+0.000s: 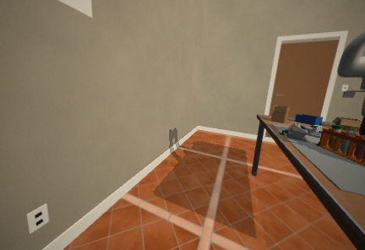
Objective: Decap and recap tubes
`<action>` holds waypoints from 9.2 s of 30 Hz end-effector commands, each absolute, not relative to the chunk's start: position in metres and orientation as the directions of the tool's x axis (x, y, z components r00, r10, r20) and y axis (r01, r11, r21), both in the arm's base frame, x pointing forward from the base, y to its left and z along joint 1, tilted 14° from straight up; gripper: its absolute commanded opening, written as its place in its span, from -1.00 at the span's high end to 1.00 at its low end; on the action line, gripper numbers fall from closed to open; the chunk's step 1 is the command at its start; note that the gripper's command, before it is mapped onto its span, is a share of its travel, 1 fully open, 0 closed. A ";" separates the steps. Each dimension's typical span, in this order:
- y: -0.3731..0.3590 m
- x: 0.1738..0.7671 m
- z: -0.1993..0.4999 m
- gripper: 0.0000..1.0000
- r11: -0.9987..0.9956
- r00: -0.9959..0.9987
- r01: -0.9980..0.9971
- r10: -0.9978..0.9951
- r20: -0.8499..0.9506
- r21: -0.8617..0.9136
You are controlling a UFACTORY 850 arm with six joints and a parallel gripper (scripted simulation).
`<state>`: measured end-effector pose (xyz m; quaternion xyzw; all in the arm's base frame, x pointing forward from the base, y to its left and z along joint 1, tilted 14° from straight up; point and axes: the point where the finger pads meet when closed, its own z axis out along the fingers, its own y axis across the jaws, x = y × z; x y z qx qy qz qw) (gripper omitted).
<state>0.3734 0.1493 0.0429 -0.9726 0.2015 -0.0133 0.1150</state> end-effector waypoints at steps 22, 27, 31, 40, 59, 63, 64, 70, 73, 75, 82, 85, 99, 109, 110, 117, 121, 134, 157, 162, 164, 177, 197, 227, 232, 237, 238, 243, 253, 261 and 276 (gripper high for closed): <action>0.150 0.374 0.042 1.00 -0.511 0.541 -0.835 -0.831 -0.133 -0.205; 0.150 0.374 0.042 1.00 -0.289 0.317 -0.943 -0.931 -0.180 -0.166; 0.150 0.374 0.042 1.00 -0.099 0.124 -0.987 -0.970 -0.209 -0.127; 0.150 0.374 0.041 1.00 0.240 -0.222 -0.970 -0.945 -0.240 -0.047; 0.150 0.374 0.041 0.08 0.397 -0.384 -0.918 -0.891 -0.244 -0.006; 0.150 0.374 0.041 0.08 0.397 -0.384 -0.918 -0.891 -0.244 -0.006; 0.150 0.374 0.041 0.08 0.397 -0.384 -0.918 -0.891 -0.244 -0.006; 0.150 0.374 0.042 0.08 0.086 -0.064 -0.993 -0.971 -0.229 -0.085; 0.150 0.374 0.042 0.08 0.003 0.020 -0.995 -0.975 -0.221 -0.104; 0.150 0.374 0.042 0.08 -0.078 0.103 -0.989 -0.972 -0.212 -0.122; 0.150 0.374 0.042 0.08 -0.392 0.421 -0.901 -0.893 -0.160 -0.185; 0.150 0.374 0.042 0.08 -0.534 0.565 -0.819 -0.816 -0.127 -0.208; 0.150 0.374 0.042 0.08 -0.891 0.918 -0.384 -0.397 0.006 -0.244; 0.150 0.374 0.042 0.08 -0.891 0.918 -0.384 -0.397 0.006 -0.244; 0.150 0.374 0.042 1.00 -0.891 0.918 -0.384 -0.397 0.006 -0.244; 0.150 0.374 0.042 1.00 -0.891 0.918 -0.384 -0.397 0.006 -0.244; 0.150 0.374 0.042 1.00 -0.891 0.918 -0.384 -0.397 0.006 -0.244; 0.150 0.374 0.041 1.00 -0.591 0.621 -0.777 -0.775 -0.112 -0.217; 0.150 0.374 0.040 1.00 0.272 -0.254 -0.961 -0.937 -0.240 -0.042; 0.150 0.374 0.040 1.00 0.397 -0.384 -0.918 -0.891 -0.244 -0.006; 0.150 0.374 0.040 1.00 0.397 -0.384 -0.918 -0.891 -0.244 -0.006; 0.150 0.374 0.040 0.08 0.397 -0.384 -0.918 -0.891 -0.244 -0.006; 0.150 0.374 0.041 0.08 -0.316 0.345 -0.933 -0.922 -0.175 -0.171; 0.150 0.374 0.041 0.08 -0.891 0.918 -0.384 -0.397 0.006 -0.244; 0.150 0.374 0.041 1.00 -0.891 0.918 -0.384 -0.397 0.006 -0.244; 0.150 0.374 0.041 1.00 -0.891 0.918 -0.384 -0.397 0.006 -0.244; 0.150 0.374 0.041 1.00 -0.891 0.918 -0.384 -0.397 0.006 -0.244; 0.150 0.374 0.041 1.00 -0.870 0.897 -0.429 -0.441 -0.007 -0.244; 0.150 0.374 0.040 1.00 -0.552 0.582 -0.807 -0.804 -0.123 -0.211; 0.150 0.374 0.040 1.00 -0.289 0.317 -0.943 -0.931 -0.180 -0.166; 0.150 0.374 0.040 1.00 0.316 -0.300 -0.948 -0.923 -0.242 -0.031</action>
